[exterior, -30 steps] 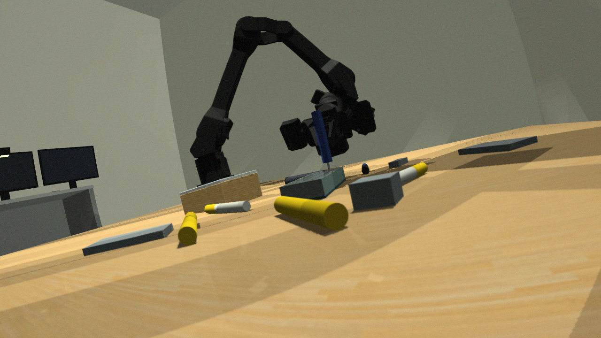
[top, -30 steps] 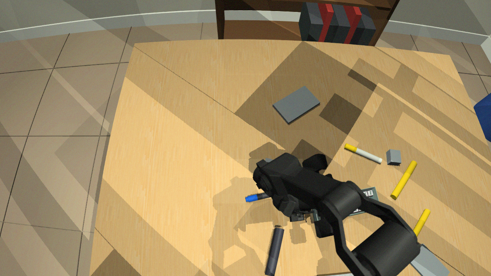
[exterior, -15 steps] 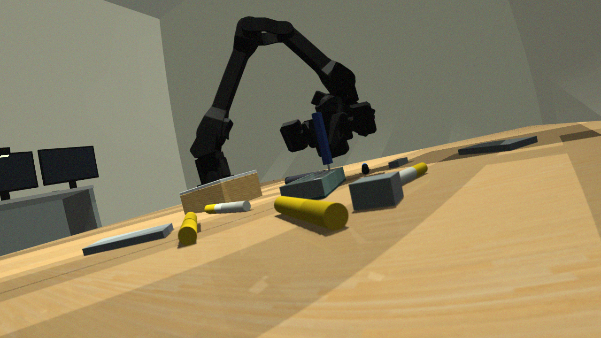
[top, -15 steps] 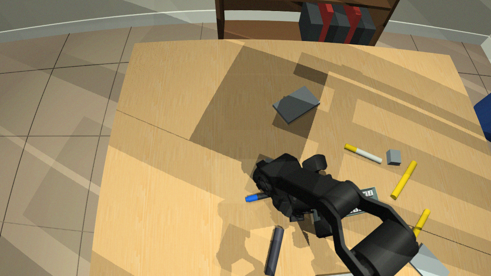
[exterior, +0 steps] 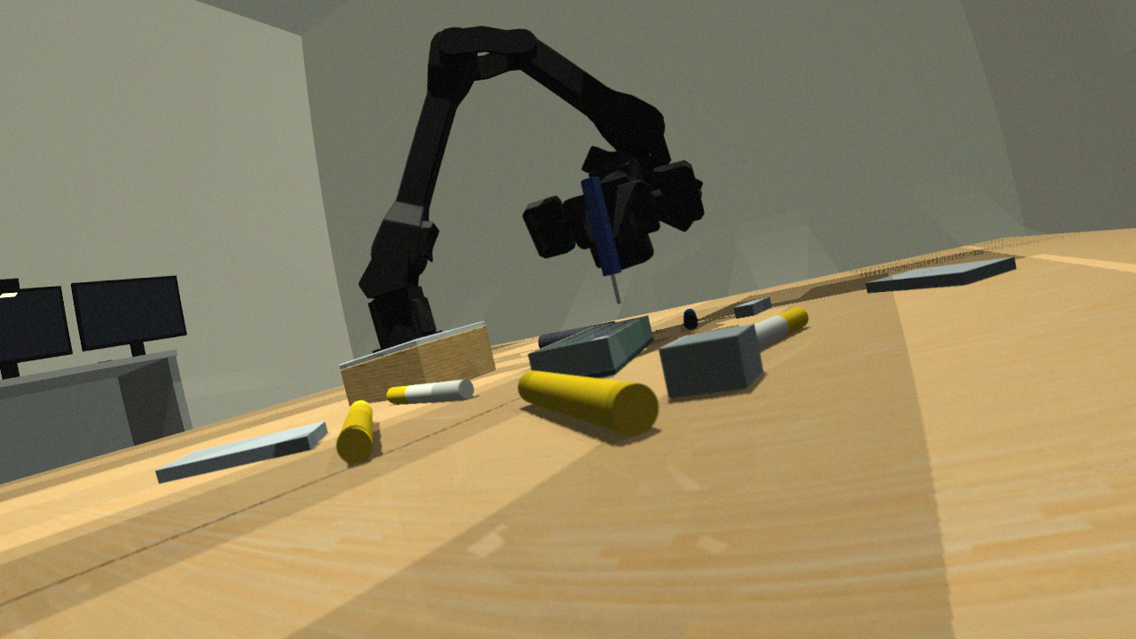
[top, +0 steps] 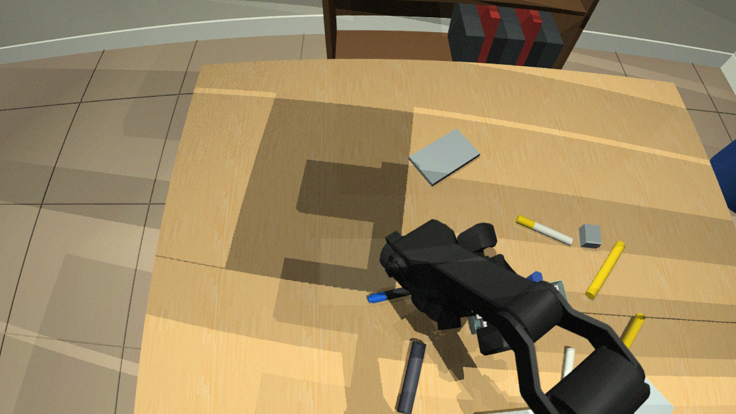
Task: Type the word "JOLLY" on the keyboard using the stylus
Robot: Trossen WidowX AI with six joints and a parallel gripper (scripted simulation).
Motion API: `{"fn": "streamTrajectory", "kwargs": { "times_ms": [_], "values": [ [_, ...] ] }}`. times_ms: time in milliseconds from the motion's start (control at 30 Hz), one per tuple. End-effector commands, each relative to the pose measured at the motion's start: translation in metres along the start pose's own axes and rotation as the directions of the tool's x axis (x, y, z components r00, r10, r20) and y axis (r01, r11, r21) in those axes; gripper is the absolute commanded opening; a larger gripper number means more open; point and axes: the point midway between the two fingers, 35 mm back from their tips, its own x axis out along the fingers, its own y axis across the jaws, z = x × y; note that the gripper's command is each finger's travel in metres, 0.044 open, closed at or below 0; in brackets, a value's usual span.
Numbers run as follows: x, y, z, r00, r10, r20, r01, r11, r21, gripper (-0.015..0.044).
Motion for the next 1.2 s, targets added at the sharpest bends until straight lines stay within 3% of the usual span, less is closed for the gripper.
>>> {"fn": "streamTrajectory", "kwargs": {
  "times_ms": [0,133,233,533,633,1167],
  "values": [
    [-0.001,0.0,-0.003,1.0,-0.003,-0.004,0.003,1.0,-0.005,0.0081],
    [0.0,0.0,0.0,1.0,0.0,0.0,0.0,1.0,-0.001,0.0065],
    [-0.001,0.0,-0.002,1.0,-0.001,-0.002,0.001,1.0,-0.003,0.0],
    [0.007,0.0,0.011,1.0,-0.003,-0.004,0.003,1.0,-0.005,0.0],
    [0.008,0.0,0.014,1.0,-0.003,-0.004,0.003,1.0,-0.005,0.0079],
    [0.012,0.0,0.021,1.0,-0.003,-0.004,0.003,1.0,-0.005,0.0081]
  ]
}}
